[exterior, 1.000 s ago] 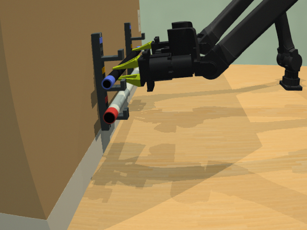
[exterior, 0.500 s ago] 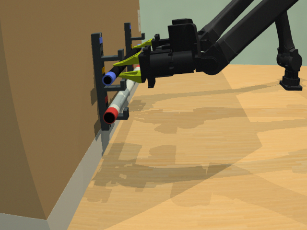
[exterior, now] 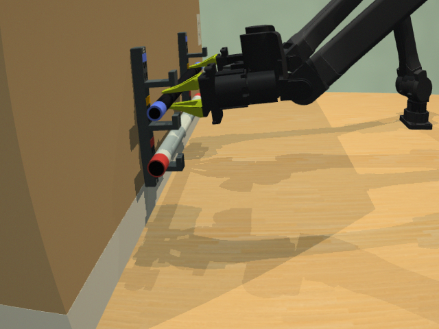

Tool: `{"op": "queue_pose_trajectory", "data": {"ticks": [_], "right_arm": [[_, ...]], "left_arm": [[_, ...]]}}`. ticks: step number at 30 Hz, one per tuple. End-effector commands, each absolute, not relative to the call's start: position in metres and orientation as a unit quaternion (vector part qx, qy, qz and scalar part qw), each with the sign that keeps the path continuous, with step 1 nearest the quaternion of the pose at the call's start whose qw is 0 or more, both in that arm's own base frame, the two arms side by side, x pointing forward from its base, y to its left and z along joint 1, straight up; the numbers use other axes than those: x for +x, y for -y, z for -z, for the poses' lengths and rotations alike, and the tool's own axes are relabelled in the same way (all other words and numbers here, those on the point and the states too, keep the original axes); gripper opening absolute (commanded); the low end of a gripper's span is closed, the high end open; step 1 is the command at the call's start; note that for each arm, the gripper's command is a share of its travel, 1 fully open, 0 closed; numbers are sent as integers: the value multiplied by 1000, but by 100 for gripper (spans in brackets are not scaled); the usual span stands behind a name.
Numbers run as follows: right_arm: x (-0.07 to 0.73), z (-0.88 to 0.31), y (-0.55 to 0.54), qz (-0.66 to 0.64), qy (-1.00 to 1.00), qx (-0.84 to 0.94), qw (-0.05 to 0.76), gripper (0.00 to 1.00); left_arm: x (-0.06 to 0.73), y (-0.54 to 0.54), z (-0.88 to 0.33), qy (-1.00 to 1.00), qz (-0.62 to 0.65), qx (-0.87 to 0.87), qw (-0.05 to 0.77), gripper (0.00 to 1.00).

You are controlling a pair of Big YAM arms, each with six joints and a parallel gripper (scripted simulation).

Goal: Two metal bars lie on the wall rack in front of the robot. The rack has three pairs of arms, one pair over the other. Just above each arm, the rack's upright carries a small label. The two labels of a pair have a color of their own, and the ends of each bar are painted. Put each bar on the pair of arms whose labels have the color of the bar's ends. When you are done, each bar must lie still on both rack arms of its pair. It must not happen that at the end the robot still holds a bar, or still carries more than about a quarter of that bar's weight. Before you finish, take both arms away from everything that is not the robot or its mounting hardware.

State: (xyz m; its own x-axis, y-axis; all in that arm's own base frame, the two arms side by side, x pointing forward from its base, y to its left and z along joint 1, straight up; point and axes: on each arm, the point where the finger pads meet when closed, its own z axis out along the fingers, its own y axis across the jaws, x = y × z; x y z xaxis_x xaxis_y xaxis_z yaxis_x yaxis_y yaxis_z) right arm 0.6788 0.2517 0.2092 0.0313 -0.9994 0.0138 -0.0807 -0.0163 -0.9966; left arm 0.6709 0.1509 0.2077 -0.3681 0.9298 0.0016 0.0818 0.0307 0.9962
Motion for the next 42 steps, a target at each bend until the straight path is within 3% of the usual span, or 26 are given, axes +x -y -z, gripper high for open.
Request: {"op": "queue_pose_trajectory", "data": {"ticks": [1,42], "right_arm": [[694,-291,-252,496,-493,-485,524,0],[677,-291,-252,496,-493,-485,524,0]], "left_arm": [[680,-163,-275,-586,-590,387,398,0],[665,-156,-277,-587,-590,387,398,0]]}}
